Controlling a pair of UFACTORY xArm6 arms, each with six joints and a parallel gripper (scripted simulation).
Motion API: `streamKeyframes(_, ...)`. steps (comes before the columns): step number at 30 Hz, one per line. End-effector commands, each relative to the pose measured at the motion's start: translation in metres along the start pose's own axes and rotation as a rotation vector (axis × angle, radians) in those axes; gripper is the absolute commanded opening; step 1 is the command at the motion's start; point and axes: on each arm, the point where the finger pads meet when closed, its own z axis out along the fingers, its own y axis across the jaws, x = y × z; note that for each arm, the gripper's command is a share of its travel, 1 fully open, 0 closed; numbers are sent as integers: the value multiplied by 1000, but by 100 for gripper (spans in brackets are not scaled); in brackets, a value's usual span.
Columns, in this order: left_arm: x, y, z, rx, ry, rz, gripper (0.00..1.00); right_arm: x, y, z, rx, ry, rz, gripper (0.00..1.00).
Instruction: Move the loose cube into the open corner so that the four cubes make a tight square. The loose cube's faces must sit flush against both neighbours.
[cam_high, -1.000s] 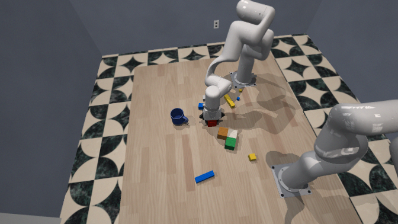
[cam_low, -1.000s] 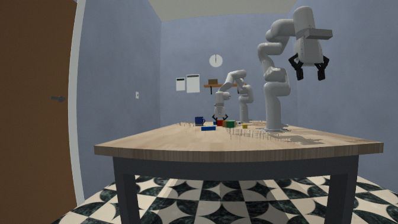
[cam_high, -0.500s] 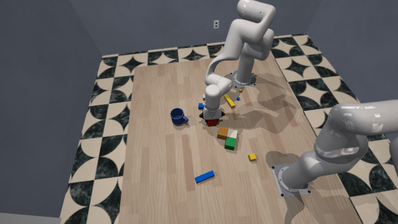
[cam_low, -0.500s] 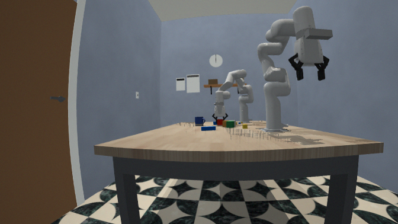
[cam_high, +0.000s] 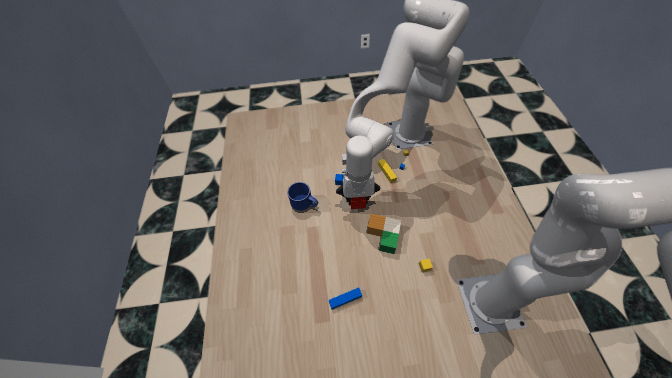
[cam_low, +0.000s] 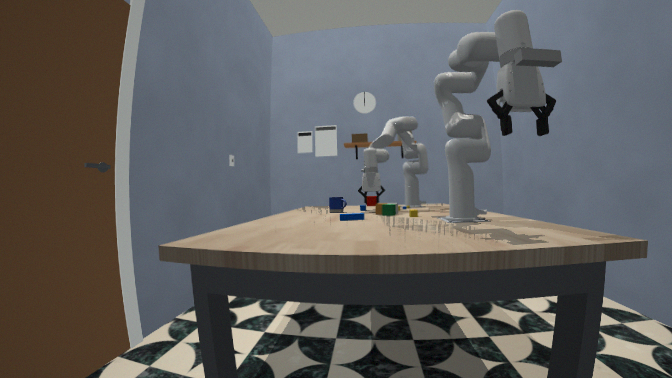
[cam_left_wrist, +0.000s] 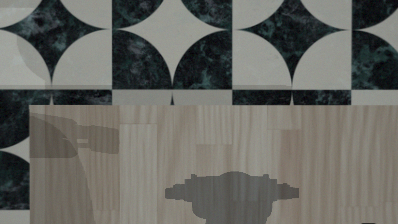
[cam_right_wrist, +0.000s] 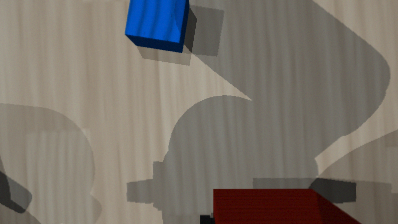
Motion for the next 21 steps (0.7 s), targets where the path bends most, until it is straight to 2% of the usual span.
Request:
streamKeyframes(1,0,0,-1,0,2,0,100,0,0,-11,1,-1,0,0)
streamKeyframes(12,0,0,-1,0,2,0,100,0,0,-35,1,-1,0,0)
streamKeyframes(21,0,0,-1,0,2,0,100,0,0,-43,1,-1,0,0)
